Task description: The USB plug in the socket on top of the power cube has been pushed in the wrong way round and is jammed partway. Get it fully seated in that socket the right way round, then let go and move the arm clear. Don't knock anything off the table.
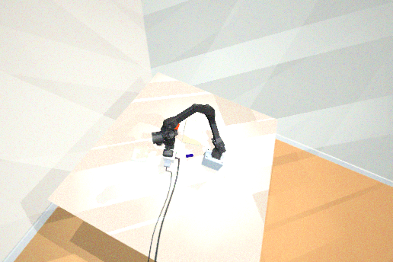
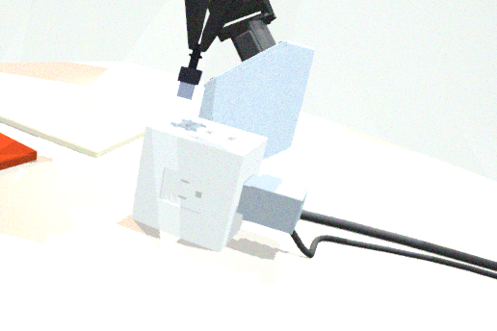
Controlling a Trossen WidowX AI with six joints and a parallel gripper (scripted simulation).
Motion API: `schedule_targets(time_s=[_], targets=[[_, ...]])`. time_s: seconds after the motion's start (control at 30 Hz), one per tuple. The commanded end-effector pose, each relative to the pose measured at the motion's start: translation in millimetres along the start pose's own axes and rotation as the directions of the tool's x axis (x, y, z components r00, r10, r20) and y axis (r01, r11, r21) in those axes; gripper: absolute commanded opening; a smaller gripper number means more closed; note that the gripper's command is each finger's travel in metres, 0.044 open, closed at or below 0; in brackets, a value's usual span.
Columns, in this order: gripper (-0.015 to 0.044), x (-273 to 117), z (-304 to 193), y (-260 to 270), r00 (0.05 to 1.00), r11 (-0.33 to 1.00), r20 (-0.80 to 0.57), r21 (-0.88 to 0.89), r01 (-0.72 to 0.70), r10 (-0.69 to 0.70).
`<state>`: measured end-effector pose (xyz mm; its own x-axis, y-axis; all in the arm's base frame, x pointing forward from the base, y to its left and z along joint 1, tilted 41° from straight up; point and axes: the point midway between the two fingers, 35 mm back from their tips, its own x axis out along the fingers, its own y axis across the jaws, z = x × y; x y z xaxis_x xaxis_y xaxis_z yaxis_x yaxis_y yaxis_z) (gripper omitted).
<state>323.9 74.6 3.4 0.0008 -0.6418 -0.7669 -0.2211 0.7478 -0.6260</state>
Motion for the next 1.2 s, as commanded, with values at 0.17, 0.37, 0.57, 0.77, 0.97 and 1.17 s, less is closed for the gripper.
schedule_targets(time_s=[0.17, 0.37, 0.57, 0.77, 0.97, 1.17], targets=[[0.0, 0.4, 0.0, 0.0, 1.0, 0.969, 0.0, 0.247, 0.0, 0.0], [0.0, 0.4, 0.0, 0.0, 1.0, 0.918, 0.0, 0.396, 0.0, 0.0], [0.0, 0.4, 0.0, 0.0, 1.0, 0.845, 0.0, 0.534, 0.0, 0.0], [0.0, 0.4, 0.0, 0.0, 1.0, 0.751, 0.0, 0.66, 0.0, 0.0], [0.0, 0.4, 0.0, 0.1, 1.0, 0.639, 0.0, 0.769, 0.0, 0.0], [0.0, 0.4, 0.0, 0.1, 1.0, 0.51, 0.0, 0.86, 0.0, 0.0]])
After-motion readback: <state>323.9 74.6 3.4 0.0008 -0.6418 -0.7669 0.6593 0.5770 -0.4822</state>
